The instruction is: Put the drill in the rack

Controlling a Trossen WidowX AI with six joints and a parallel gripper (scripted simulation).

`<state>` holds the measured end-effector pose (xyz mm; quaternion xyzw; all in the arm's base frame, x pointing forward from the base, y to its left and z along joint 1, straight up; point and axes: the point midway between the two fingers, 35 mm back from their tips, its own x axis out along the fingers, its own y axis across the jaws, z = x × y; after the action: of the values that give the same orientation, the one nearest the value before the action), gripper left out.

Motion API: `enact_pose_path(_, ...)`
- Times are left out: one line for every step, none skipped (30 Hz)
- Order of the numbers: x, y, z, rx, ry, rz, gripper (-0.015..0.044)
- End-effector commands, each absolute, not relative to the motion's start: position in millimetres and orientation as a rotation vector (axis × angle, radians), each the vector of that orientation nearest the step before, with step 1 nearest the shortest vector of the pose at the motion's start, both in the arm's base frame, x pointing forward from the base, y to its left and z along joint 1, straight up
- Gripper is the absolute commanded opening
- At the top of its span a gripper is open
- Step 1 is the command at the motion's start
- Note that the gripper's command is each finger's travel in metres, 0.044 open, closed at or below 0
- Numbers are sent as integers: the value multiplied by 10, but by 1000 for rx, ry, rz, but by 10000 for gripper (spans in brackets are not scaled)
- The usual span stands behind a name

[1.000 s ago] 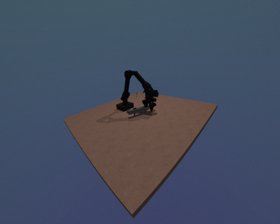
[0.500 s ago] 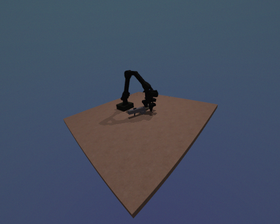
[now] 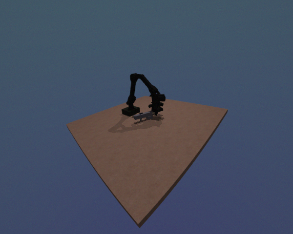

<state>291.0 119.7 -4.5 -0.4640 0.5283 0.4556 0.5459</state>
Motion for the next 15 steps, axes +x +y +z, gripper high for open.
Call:
enact_pose_path(2911, 1197, -45, -1101, 1253, 1080, 32)
enact_pose_path(2911, 1197, -45, -1101, 1253, 1080, 26)
enact_pose_path(2911, 1197, -45, -1101, 1253, 1080, 19)
enact_pose_path(2911, 1197, -45, -1101, 1253, 1080, 12)
enact_pose_path(2911, 1197, -45, -1101, 1253, 1080, 6)
enact_pose_path(2903, 1199, -38, -1102, 1254, 1082, 0)
enact_pose_path(2894, 1200, -31, -1103, 1256, 1085, 0)
enact_pose_path(2893, 1200, -30, -1103, 1256, 1085, 0)
enact_pose_path(2891, 1200, -29, -1103, 1256, 1085, 0)
enact_pose_path(2889, 1201, -27, -1103, 1256, 1085, 0)
enact_pose_path(2888, 1202, -26, -1103, 1256, 1085, 0)
enact_pose_path(2887, 1202, -25, -1103, 1256, 1085, 0)
enact_pose_path(2886, 1202, -23, -1103, 1256, 1085, 0)
enact_pose_path(2884, 1203, -22, -1103, 1256, 1085, 0)
enact_pose_path(2883, 1203, -21, -1103, 1256, 1085, 0)
